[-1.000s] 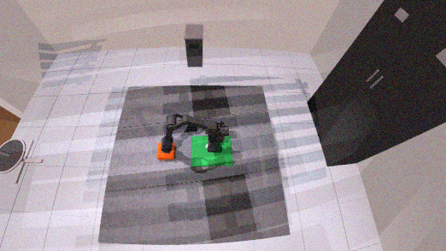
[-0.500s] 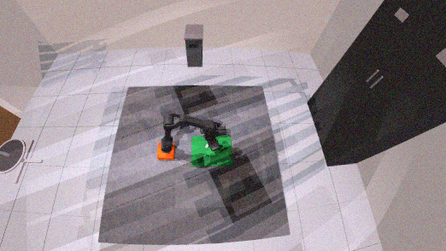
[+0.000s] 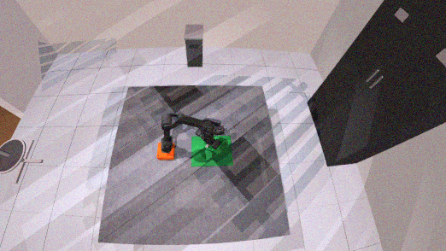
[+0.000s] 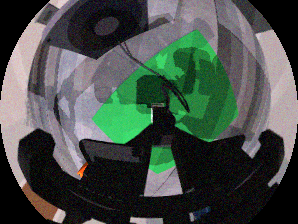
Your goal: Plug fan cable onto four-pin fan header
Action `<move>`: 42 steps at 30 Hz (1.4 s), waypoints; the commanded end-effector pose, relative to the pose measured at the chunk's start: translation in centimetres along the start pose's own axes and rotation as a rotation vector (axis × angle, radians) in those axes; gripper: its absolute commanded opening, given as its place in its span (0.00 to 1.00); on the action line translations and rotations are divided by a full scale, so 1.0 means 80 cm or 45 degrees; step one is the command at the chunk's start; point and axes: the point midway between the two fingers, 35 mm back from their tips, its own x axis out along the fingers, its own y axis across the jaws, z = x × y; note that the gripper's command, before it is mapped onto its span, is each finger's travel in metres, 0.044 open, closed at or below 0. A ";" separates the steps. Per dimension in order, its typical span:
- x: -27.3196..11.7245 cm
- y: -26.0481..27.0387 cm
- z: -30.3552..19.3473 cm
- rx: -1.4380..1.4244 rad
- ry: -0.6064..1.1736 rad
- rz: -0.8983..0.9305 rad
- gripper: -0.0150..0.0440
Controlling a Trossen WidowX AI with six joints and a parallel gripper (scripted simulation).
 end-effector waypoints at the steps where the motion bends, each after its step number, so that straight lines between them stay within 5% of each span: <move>1: 0.000 0.001 -0.001 -0.027 0.002 -0.004 0.25; 42: 0.026 0.000 -0.012 -0.029 0.003 -0.004 0.25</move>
